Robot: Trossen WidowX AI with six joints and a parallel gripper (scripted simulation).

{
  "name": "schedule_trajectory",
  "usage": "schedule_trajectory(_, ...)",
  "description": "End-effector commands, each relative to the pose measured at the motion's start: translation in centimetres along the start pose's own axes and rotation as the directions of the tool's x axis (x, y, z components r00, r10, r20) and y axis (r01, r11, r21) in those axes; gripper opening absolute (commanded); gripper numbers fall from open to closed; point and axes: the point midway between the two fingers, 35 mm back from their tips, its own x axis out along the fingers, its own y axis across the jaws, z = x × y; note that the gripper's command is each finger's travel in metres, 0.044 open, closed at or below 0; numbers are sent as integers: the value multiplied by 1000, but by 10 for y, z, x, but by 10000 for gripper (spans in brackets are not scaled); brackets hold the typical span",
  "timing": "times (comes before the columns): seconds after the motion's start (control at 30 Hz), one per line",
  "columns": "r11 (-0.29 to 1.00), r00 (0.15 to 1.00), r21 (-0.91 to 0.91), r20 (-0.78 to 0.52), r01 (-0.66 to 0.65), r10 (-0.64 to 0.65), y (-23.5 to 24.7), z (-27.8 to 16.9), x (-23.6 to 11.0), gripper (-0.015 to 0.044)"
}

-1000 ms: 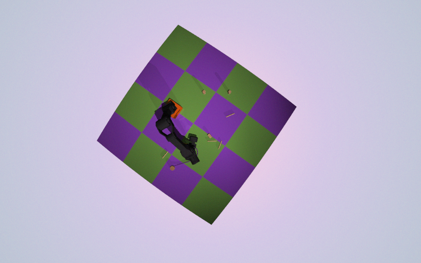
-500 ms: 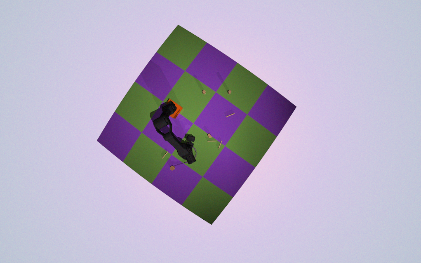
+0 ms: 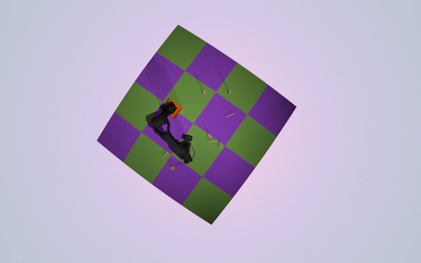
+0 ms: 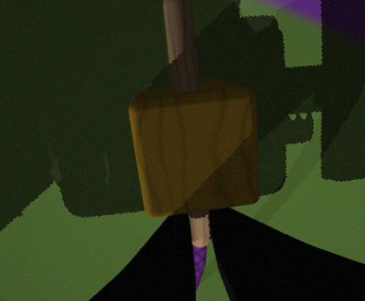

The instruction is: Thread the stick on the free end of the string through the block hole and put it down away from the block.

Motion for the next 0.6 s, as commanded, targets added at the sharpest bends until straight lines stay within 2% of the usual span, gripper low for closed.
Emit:
schedule_trajectory(0.0, 1000, 1000, -1, 0, 0, 0, 0, -1, 0, 52)
schedule_trajectory(0.1, 1000, 1000, -1, 0, 0, 0, 0, -1, 0, 124)
schedule_trajectory(0.23, 1000, 1000, -1, 0, 0, 0, 1, -2, -10, 124)
schedule_trajectory(0.4, 1000, 1000, -2, -1, 0, 0, 1, -2, -78, 124)
schedule_trajectory(0.57, 1000, 1000, -2, -1, 0, 0, 0, -2, -80, 124)
